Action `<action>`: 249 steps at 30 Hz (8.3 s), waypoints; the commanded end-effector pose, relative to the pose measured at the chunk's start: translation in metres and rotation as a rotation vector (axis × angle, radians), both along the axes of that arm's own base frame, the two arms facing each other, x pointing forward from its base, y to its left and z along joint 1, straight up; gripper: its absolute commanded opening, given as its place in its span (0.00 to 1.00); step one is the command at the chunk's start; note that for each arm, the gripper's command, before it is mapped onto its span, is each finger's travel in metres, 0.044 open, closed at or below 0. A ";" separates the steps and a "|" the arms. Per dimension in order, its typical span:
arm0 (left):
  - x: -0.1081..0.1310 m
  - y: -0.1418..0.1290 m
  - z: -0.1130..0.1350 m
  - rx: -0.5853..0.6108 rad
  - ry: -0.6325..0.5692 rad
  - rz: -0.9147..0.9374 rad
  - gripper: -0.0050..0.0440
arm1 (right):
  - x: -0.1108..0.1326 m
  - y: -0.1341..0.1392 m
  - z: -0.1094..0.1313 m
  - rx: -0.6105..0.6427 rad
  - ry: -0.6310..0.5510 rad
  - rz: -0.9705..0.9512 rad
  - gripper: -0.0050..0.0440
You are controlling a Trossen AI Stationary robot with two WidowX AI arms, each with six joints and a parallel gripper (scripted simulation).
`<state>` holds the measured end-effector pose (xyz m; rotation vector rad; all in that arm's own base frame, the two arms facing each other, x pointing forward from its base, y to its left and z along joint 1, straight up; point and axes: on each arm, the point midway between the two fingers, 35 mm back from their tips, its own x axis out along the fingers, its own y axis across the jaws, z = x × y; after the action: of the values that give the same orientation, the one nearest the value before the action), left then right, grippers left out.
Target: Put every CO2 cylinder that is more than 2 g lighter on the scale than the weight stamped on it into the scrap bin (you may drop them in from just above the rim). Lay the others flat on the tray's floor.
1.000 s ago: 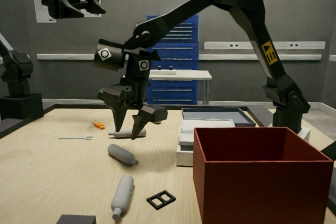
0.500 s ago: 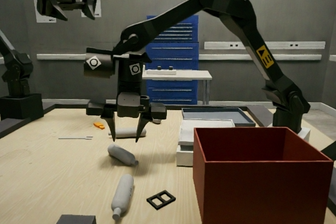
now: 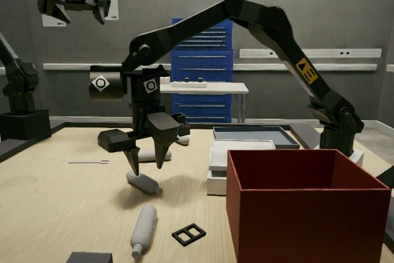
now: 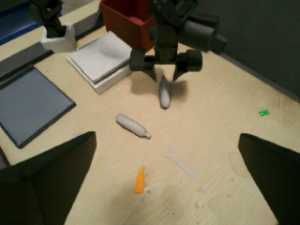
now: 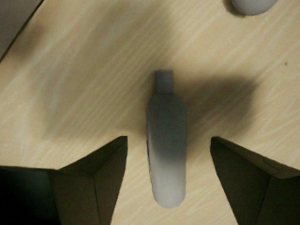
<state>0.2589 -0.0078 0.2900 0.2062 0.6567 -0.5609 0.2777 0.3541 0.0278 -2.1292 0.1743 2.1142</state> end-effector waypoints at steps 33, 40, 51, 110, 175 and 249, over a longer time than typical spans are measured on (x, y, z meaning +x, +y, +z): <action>0.003 -0.107 -0.125 -0.069 -0.111 0.206 1.00 | 0.002 0.005 0.005 0.002 -0.008 0.080 0.61; 0.004 -0.108 -0.120 -0.074 -0.121 0.204 1.00 | 0.000 0.003 -0.005 -0.007 -0.001 0.079 0.61; 0.004 -0.108 -0.121 -0.071 -0.116 0.204 1.00 | 0.000 0.003 -0.022 -0.007 -0.001 0.079 0.61; 0.004 -0.108 -0.121 -0.071 -0.116 0.204 1.00 | 0.006 0.008 0.018 0.035 -0.034 0.075 0.10; 0.152 -0.019 -0.125 1.869 -0.689 -1.117 1.00 | -0.059 -0.255 0.107 0.008 -0.022 0.046 0.00; 0.177 0.013 -0.140 2.254 -0.672 -1.522 1.00 | 0.057 -0.202 0.118 0.315 -0.248 -0.980 0.00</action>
<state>0.4338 0.0046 0.1401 3.0180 0.0073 -0.8331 0.3287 0.1496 0.1280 -1.5983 0.6797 1.2579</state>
